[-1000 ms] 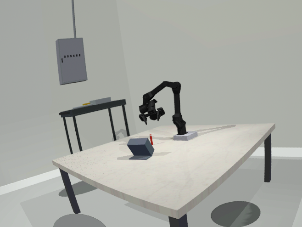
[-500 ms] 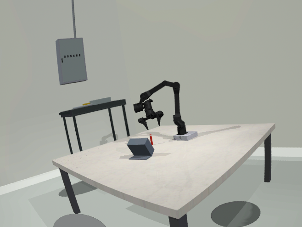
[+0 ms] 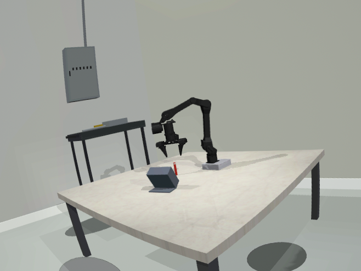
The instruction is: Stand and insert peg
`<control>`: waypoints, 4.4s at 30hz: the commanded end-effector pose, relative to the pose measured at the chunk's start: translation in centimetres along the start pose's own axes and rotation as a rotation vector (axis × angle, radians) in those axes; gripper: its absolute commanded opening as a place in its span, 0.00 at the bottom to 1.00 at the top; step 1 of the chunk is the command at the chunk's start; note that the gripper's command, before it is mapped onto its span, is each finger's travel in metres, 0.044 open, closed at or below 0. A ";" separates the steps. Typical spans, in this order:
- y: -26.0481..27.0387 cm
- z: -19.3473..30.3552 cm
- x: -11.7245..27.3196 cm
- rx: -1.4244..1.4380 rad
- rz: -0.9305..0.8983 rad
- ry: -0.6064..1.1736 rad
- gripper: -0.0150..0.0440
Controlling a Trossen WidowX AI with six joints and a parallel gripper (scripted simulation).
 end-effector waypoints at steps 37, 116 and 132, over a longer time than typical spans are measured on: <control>0.5 0.0 -5.2 -0.065 -0.019 -0.020 1.00; 0.3 1.0 -0.3 -0.006 -0.060 0.034 0.25; 0.1 2.0 -1.0 0.114 -0.143 0.131 0.25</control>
Point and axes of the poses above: the point midway between the two fingers, 35 mm back from their tips, its own x axis back along the fingers, its own y axis across the jaws, z = x × y, the point moved 7 cm from there along x, back along the fingers, and after that the axes turned 13 degrees about x, right-handed, at the moved point
